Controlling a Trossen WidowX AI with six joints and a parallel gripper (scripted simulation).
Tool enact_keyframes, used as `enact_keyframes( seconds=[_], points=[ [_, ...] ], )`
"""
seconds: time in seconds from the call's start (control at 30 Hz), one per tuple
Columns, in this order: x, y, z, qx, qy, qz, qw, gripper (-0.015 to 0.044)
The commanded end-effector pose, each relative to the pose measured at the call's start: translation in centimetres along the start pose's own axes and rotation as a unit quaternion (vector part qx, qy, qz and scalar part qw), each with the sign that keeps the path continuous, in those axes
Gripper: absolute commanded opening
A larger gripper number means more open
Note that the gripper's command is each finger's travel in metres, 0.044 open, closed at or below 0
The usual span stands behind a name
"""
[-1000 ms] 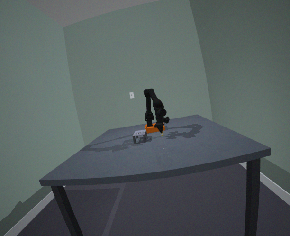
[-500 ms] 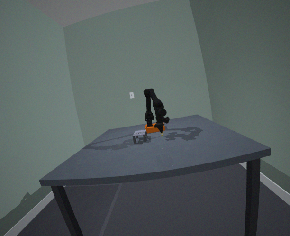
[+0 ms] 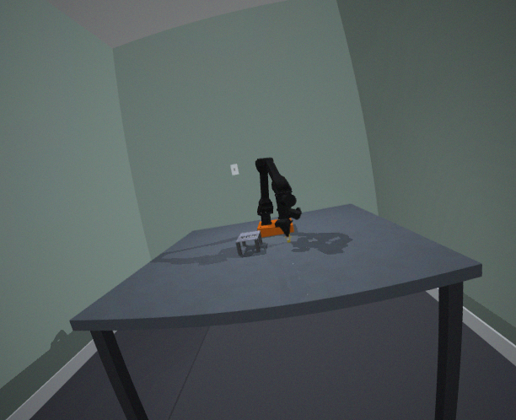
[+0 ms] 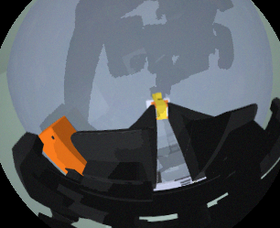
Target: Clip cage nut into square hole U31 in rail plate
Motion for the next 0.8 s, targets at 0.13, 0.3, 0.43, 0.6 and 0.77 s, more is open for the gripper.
enact_keyframes(
  seconds=[0.13,0.3,0.43,0.6,0.77],
  points=[
    [0.0,0.0,0.0,0.000,0.000,0.000,1.000,0.0036],
    [0.0,0.0,0.1,-0.001,-0.002,0.002,1.000,0.0036],
    [0.0,0.0,0.1,-0.001,-0.002,0.002,1.000,0.0036],
    [0.0,-0.2,-2.1,0.000,-0.001,0.001,1.000,0.0036],
    [0.0,-0.2,-5.4,-0.001,-0.002,0.001,1.000,0.0036]
  ],
)
Point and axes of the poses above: the point midway between the two fingers, 35 mm back from their tips, its own z axis out along the fingers, its own y axis across the jaws, x = y × z, the point moved 10 cm from there along -z, back along the fingers, and after that the axes turned 11 degrees about -z, right-handed, at the moved point
